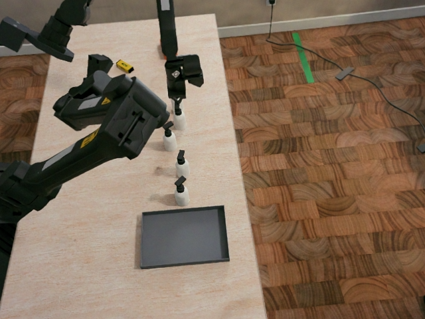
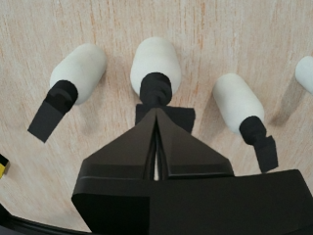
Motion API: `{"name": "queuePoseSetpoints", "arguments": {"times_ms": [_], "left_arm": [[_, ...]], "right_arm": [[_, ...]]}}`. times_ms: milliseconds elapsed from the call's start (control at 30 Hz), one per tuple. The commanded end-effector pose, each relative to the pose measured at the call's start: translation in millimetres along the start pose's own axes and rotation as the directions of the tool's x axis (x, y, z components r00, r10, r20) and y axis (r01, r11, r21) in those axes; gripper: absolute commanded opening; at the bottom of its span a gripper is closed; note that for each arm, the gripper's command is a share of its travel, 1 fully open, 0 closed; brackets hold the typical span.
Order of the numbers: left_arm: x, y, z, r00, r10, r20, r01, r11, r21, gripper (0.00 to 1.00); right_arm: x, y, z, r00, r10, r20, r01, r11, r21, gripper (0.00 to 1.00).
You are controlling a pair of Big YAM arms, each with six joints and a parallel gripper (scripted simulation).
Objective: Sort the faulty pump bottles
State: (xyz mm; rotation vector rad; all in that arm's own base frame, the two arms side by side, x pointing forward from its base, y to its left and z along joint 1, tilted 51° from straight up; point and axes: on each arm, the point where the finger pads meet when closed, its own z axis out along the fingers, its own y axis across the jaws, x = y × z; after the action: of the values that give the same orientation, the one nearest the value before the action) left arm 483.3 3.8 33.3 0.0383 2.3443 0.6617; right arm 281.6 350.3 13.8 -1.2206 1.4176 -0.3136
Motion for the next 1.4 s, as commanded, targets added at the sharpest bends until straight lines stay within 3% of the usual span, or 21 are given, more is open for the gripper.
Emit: {"name": "queuePoseSetpoints", "arguments": {"times_ms": [0,400,700,933,1233,1367], "left_arm": [[3.6,1.9,15.2,1.0,0.011,-0.007,-0.011,1.0,-0.005,0.0],[2.7,-1.9,21.6,1.0,0.013,-0.002,-0.013,1.0,-0.001,0.0],[13.5,-4.9,-7.3,1.0,0.019,-0.006,-0.019,1.0,0.013,0.0],[15.4,-3.8,-46.8,1.0,0.019,-0.005,-0.019,1.0,0.011,0.0],[6.4,-0.5,-29.4,1.0,0.011,-0.013,-0.011,1.0,-0.004,0.0],[2.2,-4.9,-51.4,1.0,-0.015,0.005,0.015,1.0,0.013,0.0]], "right_arm": [[-0.6,-0.7,1.2,1.0,0.001,0.0,-0.001,1.0,0.001,0.0],[-0.6,-0.7,1.2,1.0,0.001,0.0,-0.001,1.0,0.001,0.0],[-0.6,-0.7,1.2,1.0,0.001,0.0,-0.001,1.0,0.001,0.0],[-0.6,-0.7,1.2,1.0,0.001,0.0,-0.001,1.0,0.001,0.0],[-0.6,-0.7,1.2,1.0,0.001,0.0,-0.001,1.0,0.001,0.0],[-0.6,-0.7,1.2,1.0,0.001,0.0,-0.001,1.0,0.001,0.0]]}}
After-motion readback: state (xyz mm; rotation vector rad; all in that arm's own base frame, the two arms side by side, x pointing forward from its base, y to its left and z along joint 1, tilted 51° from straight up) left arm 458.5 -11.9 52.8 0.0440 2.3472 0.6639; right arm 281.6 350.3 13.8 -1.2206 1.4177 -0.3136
